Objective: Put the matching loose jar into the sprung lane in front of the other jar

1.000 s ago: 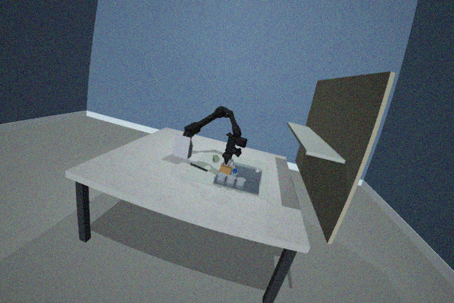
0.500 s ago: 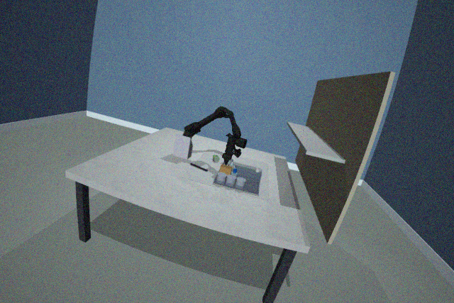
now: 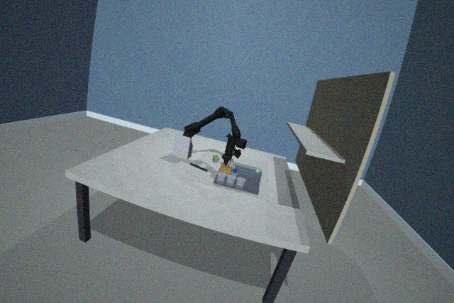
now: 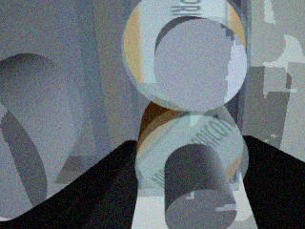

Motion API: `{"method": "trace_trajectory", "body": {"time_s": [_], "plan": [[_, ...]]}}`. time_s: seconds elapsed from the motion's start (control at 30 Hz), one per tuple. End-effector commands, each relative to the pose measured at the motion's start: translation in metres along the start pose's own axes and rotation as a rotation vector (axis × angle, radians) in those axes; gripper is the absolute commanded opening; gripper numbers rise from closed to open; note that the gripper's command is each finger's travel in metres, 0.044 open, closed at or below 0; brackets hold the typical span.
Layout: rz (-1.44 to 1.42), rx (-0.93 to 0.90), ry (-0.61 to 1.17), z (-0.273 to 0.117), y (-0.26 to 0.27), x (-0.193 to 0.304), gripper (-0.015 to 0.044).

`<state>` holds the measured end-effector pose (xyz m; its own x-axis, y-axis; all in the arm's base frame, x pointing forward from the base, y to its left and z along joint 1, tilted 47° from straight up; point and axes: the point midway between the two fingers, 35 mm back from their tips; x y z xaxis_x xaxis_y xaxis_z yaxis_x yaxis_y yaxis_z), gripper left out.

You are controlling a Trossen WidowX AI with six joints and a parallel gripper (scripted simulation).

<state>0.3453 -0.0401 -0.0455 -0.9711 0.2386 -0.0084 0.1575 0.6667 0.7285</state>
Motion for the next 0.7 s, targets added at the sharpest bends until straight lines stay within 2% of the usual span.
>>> {"method": "trace_trajectory", "body": {"time_s": [0.0, 0.67], "plan": [[-0.009, -0.008, -0.008, 0.0025, 0.0022, -0.0023, 0.0000], [-0.009, -0.008, -0.008, 0.0037, 0.0021, 0.0003, 0.0000]]}}
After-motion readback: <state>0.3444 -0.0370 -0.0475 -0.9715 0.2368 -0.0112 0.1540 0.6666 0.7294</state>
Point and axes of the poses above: the point midway between the two fingers, 35 mm back from their tips, its own z axis out along the fingers, its own y axis across the jaws, x = y × z, and after that the axes turned 3 degrees about z, right-handed
